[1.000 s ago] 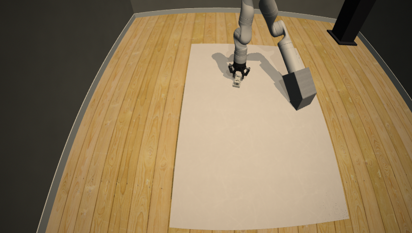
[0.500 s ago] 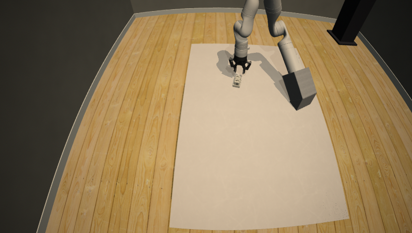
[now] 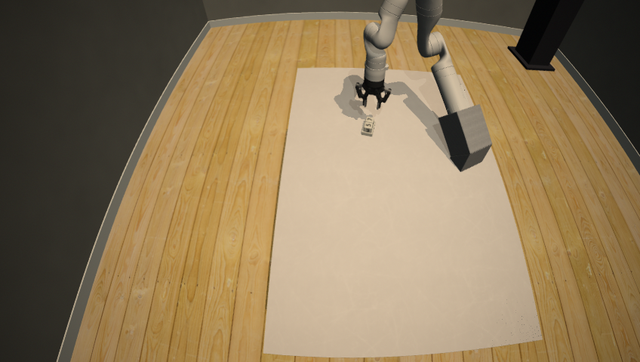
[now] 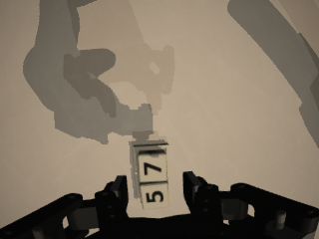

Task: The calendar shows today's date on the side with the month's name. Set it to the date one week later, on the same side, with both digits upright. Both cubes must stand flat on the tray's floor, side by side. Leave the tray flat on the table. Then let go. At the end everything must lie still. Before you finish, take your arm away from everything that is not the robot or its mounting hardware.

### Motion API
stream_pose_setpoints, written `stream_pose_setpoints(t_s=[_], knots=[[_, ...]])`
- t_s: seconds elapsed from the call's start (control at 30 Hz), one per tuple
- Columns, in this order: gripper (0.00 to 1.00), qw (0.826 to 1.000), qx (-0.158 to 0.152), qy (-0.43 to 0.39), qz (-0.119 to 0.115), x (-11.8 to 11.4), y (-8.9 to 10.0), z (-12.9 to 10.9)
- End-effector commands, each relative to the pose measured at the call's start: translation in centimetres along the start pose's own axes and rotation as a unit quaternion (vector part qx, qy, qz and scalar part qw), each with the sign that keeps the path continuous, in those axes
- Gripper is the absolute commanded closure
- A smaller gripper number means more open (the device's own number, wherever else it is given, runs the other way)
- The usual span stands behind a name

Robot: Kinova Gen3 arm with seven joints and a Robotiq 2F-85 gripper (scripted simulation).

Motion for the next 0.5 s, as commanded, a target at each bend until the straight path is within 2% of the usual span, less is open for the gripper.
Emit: stream_pose_setpoints(t_s=[0.0,0.03,0.47], knots=[[0.52,1.0,-0.004,0.002,-0.003,-0.01,0.32,0.24],[0.0,1.0,-0.004,0.002,-0.003,-0.01,0.32,0.24],[0.0,1.0,-0.004,0.002,-0.003,-0.01,0.32,0.24]])
Point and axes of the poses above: the point where the finger pads meet when closed, its own y axis back along the fingers, its own x axis across the jaws, z = x × y, the point moved 6 cm from there along y, back along the fingers, and after that the axes turned 1 degree about -y, right-handed, at the moved point
